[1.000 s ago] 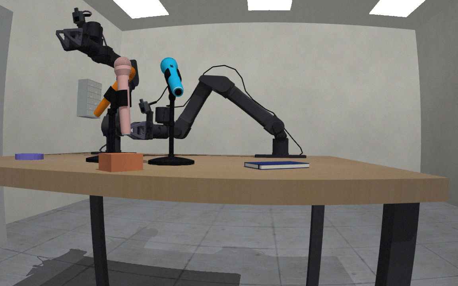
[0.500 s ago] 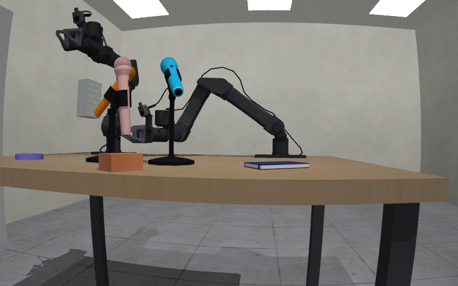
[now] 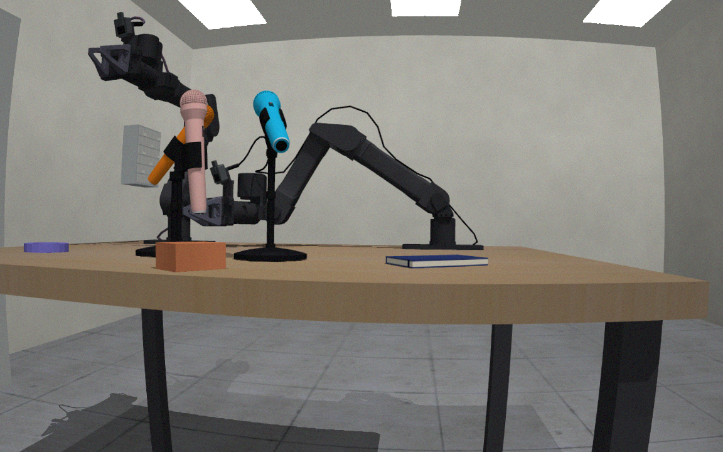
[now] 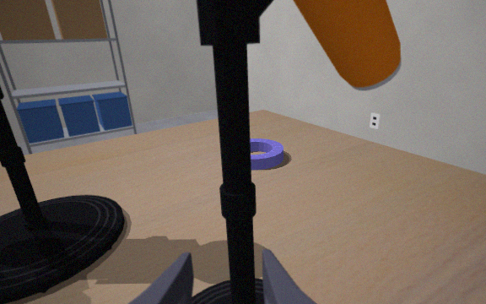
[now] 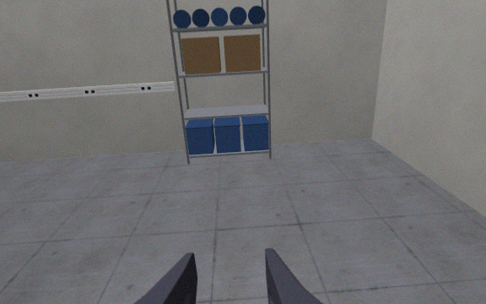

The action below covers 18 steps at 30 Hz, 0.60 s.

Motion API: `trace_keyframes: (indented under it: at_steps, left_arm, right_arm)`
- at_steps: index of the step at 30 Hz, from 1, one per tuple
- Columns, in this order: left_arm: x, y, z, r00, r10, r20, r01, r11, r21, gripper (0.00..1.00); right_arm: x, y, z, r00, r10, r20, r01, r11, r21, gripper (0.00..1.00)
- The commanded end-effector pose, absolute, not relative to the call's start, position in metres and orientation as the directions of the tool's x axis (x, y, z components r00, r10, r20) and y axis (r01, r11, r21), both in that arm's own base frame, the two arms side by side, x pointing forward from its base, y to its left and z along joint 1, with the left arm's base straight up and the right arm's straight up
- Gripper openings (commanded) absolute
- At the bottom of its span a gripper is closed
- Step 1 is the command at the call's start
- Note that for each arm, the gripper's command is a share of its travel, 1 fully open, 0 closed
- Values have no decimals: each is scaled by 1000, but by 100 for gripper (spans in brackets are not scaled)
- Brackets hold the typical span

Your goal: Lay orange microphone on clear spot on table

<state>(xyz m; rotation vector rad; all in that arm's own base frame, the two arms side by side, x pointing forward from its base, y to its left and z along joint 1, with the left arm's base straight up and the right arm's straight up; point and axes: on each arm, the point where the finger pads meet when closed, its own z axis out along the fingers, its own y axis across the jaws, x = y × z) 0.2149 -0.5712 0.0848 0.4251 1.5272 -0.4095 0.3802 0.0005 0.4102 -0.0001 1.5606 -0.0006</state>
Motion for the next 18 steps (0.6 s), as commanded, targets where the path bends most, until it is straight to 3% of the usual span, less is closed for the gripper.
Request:
trace_keyframes:
  at_steps: [1,15,18]
  left_arm:
    - [219,-584,82,1,-7,-1000,521,853,-6,31]
    - [235,-595,86,-1,-18,-1000,524,851,-16,31]
    - [237,-596,119,8,-72,-997,523,850,-58,31]
  right_arm:
    - [372,2,430,46,1,-999,-2,1000,0,31]
    - [372,2,430,46,1,-999,-2,1000,0,31]
    - [372,2,430,46,1,-999,-2,1000,1,31]
